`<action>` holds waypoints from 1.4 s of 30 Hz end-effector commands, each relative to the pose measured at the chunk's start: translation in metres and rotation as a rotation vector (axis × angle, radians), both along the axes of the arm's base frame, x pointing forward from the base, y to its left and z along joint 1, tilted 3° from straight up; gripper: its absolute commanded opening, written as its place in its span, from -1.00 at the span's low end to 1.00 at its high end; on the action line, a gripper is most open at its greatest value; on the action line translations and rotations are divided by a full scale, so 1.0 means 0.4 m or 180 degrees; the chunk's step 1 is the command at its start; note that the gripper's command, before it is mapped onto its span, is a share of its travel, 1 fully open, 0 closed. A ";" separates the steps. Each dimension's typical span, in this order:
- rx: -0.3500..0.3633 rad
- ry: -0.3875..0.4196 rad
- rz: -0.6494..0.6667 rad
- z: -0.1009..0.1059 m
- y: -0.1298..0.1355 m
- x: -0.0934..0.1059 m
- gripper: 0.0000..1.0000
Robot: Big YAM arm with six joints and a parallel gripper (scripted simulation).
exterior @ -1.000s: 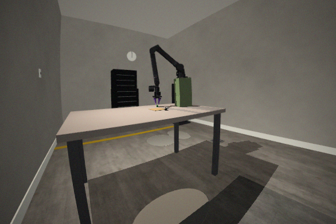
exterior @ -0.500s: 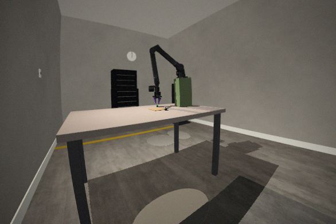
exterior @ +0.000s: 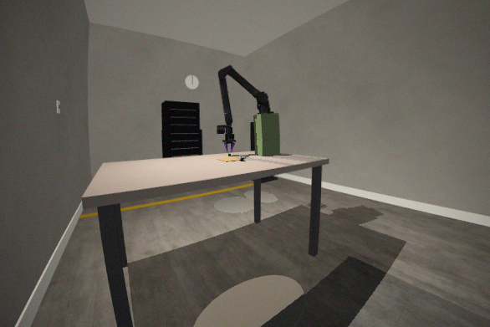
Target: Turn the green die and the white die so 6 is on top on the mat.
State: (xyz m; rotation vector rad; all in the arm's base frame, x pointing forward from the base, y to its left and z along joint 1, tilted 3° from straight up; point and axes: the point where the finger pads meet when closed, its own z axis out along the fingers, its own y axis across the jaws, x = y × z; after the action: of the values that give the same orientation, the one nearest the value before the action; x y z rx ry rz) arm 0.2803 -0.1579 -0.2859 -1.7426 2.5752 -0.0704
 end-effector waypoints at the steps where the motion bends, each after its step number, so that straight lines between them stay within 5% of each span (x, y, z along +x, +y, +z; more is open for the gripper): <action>1: 0.0027 0.0009 -0.0022 -0.011 -0.001 -0.019 -0.33; 23: 0.0013 -0.0016 -0.0031 -0.072 -0.008 -0.005 -0.33; 42: 0.0024 0.0002 -0.0032 -0.075 -0.005 -0.011 -0.33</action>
State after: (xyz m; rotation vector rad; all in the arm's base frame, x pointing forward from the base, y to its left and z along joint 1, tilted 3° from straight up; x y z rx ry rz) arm 0.2795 -0.1575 -0.3123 -1.7436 2.5771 -0.0641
